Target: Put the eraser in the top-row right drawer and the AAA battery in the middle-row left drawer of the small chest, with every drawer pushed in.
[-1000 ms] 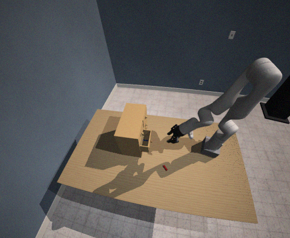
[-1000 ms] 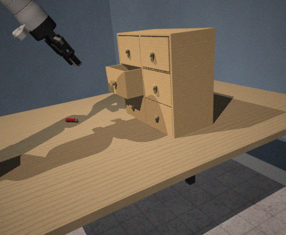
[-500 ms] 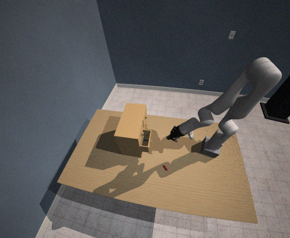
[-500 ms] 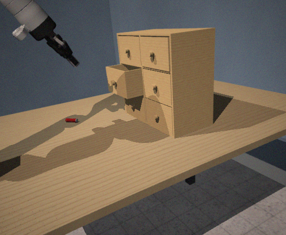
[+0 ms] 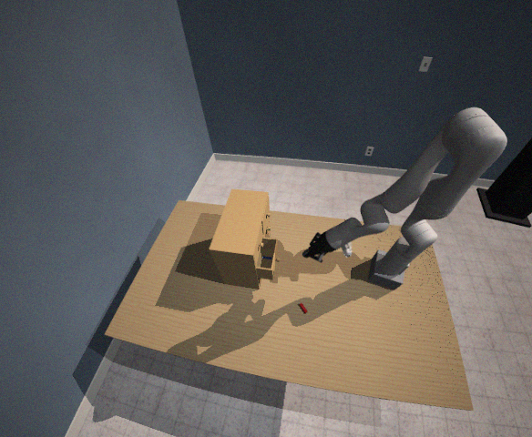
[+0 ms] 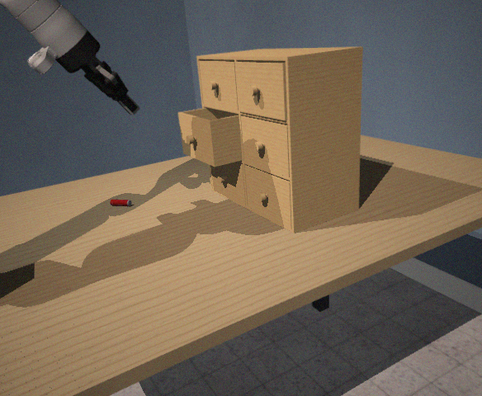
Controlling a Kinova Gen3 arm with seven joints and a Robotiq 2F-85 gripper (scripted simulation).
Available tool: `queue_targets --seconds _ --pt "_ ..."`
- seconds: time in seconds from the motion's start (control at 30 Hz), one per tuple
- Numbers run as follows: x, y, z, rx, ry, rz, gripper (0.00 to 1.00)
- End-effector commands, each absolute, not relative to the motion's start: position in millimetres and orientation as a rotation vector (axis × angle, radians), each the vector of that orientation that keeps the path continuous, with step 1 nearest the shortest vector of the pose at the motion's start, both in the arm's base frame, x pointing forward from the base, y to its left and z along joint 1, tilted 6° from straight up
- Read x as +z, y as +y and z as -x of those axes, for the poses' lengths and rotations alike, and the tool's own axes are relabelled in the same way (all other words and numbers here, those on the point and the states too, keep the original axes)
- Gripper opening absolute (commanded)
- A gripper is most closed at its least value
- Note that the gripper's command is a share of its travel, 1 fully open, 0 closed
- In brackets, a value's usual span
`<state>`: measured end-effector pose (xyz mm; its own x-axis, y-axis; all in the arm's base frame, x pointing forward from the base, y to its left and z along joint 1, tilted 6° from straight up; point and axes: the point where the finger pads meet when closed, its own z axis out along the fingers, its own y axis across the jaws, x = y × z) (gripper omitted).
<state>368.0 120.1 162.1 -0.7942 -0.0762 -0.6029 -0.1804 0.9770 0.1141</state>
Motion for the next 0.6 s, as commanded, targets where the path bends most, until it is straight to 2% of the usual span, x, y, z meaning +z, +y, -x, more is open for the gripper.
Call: queue_targets --seconds 0.0,0.57 --pt "150.8 116.0 -371.6 0.205 2.502 0.17 0.0" --pt "102.7 128.2 -411.6 0.205 2.502 0.17 0.0"
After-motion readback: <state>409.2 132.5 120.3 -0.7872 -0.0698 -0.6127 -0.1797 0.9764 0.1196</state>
